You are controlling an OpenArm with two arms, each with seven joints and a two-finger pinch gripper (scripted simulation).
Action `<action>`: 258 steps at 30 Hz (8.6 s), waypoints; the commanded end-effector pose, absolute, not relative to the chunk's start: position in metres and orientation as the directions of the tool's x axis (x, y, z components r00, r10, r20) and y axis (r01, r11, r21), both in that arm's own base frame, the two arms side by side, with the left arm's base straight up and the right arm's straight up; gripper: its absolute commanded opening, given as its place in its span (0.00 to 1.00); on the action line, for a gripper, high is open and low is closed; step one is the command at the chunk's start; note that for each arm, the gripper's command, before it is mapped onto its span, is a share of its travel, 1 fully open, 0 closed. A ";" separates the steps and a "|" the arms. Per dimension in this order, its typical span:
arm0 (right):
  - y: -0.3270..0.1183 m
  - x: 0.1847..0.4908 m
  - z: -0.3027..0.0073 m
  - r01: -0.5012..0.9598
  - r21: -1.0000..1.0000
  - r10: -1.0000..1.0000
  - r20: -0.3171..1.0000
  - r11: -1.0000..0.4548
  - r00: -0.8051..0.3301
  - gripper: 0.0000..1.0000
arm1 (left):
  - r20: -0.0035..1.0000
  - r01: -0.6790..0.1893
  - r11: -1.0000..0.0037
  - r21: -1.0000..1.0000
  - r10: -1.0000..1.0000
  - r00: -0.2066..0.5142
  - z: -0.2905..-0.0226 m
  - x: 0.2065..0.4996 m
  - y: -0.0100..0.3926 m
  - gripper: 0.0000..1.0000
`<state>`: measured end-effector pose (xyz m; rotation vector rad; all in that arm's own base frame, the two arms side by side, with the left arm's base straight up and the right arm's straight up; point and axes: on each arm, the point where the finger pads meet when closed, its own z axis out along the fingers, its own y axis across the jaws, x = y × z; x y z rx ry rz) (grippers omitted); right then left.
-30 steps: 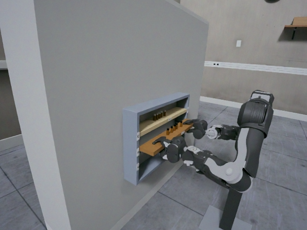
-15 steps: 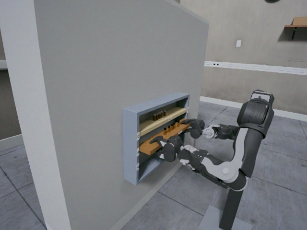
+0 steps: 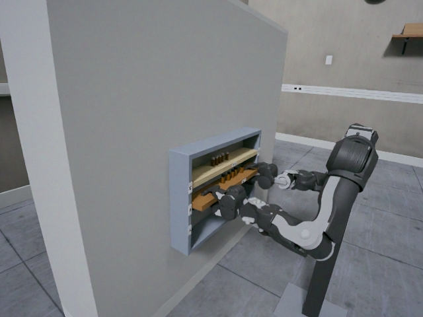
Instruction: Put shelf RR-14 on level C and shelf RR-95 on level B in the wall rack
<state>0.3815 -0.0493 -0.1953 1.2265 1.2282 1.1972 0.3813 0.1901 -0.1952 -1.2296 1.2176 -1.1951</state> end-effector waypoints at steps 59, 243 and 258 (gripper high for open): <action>-0.050 0.421 -0.200 0.000 1.000 1.000 0.000 0.000 0.000 0.00 | 0.000 0.000 0.000 -1.000 -1.000 0.000 -0.200 0.421 0.188 0.00; -0.050 0.319 -0.205 0.000 1.000 1.000 0.000 0.000 0.000 0.54 | 0.000 0.000 0.000 -1.000 -1.000 0.000 -0.205 0.319 0.188 0.54; -0.050 0.315 -0.205 0.000 1.000 1.000 0.000 0.000 0.000 0.69 | 0.000 0.000 0.000 -1.000 -1.000 0.000 -0.205 0.315 0.188 0.69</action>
